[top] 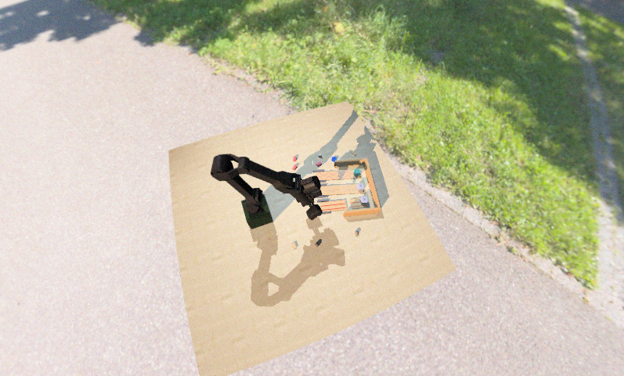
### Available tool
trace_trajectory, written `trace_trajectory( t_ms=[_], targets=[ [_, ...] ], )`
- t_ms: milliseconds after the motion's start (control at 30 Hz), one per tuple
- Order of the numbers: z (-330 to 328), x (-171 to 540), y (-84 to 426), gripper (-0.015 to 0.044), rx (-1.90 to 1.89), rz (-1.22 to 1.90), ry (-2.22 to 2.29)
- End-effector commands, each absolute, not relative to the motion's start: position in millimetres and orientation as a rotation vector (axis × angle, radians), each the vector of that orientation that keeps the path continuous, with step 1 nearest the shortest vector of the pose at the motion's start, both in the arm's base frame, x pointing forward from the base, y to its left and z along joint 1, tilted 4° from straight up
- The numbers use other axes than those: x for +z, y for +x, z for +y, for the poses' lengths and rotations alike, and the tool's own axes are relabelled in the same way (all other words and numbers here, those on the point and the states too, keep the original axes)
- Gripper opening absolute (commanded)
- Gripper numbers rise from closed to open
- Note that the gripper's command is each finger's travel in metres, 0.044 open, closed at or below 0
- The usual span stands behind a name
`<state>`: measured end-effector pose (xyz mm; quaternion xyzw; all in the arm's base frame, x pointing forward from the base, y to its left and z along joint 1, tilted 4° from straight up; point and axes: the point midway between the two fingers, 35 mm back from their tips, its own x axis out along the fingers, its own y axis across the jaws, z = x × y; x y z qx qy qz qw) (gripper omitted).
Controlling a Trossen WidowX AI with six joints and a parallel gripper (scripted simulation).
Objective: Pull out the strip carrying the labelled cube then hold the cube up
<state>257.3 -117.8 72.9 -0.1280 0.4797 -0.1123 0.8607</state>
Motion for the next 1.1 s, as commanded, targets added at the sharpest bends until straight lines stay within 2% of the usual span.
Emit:
trace_trajectory(
  t_ms=[0, 167, 967, 1067],
  targets=[
    [-61, 112, 291, 0.04, -0.163, 0.715, -0.132],
    [-16, 148, 303, 0.04, -0.065, 0.521, 0.0],
    [-16, 148, 303, 0.04, -0.065, 0.521, 0.0],
    [-15, 144, 311, 0.0321, -0.069, 0.591, 0.025]
  ],
)
